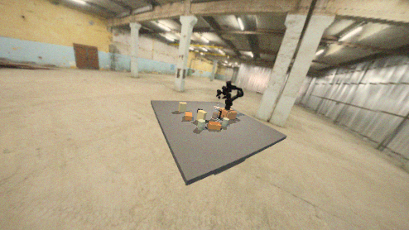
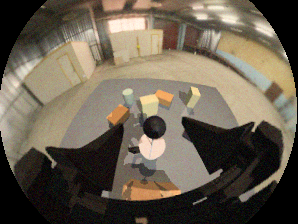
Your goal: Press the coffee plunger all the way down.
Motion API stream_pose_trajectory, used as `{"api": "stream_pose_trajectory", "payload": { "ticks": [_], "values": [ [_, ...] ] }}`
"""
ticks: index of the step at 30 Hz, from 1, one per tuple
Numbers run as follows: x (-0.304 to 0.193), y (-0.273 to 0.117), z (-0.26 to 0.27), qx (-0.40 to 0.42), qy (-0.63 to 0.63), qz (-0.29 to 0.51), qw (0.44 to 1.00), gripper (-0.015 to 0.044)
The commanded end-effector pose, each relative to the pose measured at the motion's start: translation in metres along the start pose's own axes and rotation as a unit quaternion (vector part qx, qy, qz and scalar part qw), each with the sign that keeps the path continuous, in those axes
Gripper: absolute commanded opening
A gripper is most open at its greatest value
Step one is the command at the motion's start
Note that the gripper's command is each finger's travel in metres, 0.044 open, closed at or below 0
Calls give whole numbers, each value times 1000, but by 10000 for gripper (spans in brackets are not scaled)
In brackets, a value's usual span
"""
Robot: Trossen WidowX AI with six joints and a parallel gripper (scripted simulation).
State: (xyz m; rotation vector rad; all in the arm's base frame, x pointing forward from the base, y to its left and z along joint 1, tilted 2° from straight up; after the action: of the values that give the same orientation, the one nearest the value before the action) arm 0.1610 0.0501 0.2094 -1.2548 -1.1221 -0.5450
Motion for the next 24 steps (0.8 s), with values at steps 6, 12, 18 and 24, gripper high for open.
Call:
{"api": "stream_pose_trajectory", "payload": {
  "ticks": [6,12,18,24],
  "values": [
    [0,1,0,-2,3,-1,1000,204],
    [0,1,0,-2,3,-1,1000,124],
    [0,1,0,-2,3,-1,1000,124],
    [-5,4,0,-2,3,-1,1000,124]
  ]
}}
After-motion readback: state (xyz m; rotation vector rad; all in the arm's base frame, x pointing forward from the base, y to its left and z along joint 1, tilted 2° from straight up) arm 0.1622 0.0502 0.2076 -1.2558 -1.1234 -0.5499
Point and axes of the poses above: the point midway between the two fingers, 35 mm back from their tips, its own y axis out along the fingers, its own z axis across the jaws, x = y × z, the point moved 4 cm from there along -y, back along the fingers, and after that the axes turned 6 degrees about -y, right-handed, at the moved point
